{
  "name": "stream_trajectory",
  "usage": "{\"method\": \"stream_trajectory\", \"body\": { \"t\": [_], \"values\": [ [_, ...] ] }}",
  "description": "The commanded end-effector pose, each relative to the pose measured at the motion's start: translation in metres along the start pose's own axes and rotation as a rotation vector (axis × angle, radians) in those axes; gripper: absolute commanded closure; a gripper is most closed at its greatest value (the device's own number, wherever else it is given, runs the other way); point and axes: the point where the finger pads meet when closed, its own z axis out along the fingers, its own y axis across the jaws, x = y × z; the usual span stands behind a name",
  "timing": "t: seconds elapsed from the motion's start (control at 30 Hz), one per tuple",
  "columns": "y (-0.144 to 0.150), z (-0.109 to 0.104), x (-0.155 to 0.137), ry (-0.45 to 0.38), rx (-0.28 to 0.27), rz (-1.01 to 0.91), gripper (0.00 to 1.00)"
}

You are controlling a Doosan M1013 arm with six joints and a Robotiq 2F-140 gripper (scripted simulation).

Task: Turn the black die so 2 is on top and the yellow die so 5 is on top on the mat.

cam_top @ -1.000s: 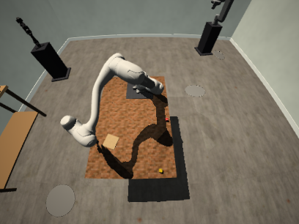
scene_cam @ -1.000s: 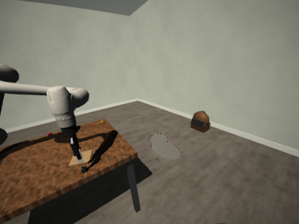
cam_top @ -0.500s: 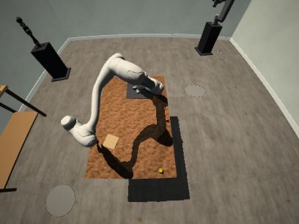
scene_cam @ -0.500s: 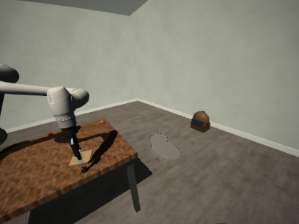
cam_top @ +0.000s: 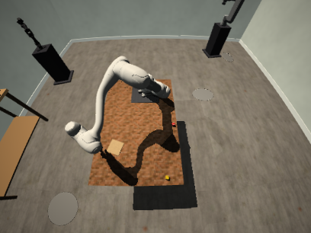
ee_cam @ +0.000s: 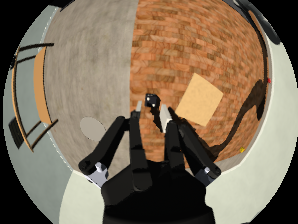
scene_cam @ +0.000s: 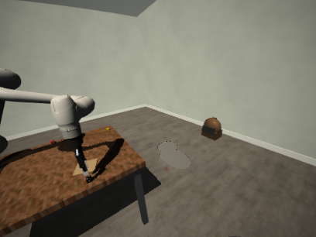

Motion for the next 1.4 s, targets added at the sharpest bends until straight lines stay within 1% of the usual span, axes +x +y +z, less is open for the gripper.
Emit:
{"method": "stream_trajectory", "body": {
  "t": [0.0,0.43,0.7,1.37],
  "values": [
    [0.000,0.004,0.000,0.000,0.000,0.000,0.65],
    [0.000,0.023,0.000,0.000,0.000,0.000,0.65],
    [0.000,0.029,0.000,0.000,0.000,0.000,0.65],
    [0.000,0.032,0.000,0.000,0.000,0.000,0.65]
  ]
}}
